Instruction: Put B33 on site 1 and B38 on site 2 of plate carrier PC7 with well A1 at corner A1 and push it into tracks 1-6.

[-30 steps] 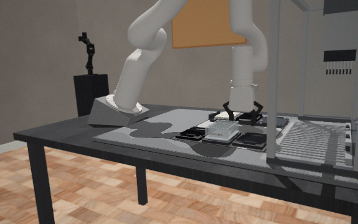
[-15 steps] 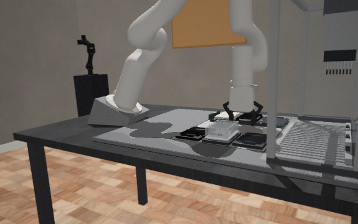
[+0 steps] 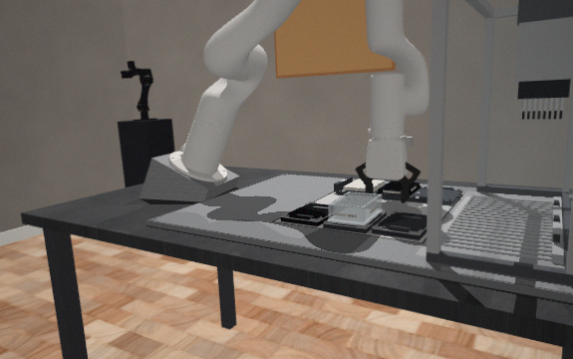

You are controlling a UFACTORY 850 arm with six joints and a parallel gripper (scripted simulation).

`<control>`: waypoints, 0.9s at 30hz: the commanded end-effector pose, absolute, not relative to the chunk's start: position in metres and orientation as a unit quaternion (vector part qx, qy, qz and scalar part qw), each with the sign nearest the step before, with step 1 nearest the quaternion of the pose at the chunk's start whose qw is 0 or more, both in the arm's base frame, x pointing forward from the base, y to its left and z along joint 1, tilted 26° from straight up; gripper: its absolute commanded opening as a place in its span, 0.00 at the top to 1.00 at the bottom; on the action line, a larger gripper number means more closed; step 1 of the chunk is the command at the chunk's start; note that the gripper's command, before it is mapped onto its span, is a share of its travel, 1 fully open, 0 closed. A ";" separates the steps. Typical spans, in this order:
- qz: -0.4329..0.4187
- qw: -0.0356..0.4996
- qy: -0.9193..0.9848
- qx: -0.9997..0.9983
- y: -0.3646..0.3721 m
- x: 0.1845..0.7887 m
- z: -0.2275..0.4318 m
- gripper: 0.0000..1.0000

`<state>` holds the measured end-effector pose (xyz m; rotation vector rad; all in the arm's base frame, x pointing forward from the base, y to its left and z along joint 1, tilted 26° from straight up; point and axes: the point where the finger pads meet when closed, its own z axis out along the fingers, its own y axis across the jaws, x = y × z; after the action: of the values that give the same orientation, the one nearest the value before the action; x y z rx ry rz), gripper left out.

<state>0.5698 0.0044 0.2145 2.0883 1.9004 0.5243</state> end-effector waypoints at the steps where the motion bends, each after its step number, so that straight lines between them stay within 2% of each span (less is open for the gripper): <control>1: 0.182 0.135 0.656 0.720 0.004 0.570 0.215 0.00; 27: 0.182 0.135 0.656 0.720 0.002 0.554 0.248 0.00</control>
<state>0.5550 0.0024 0.2447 2.0845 1.9020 0.5388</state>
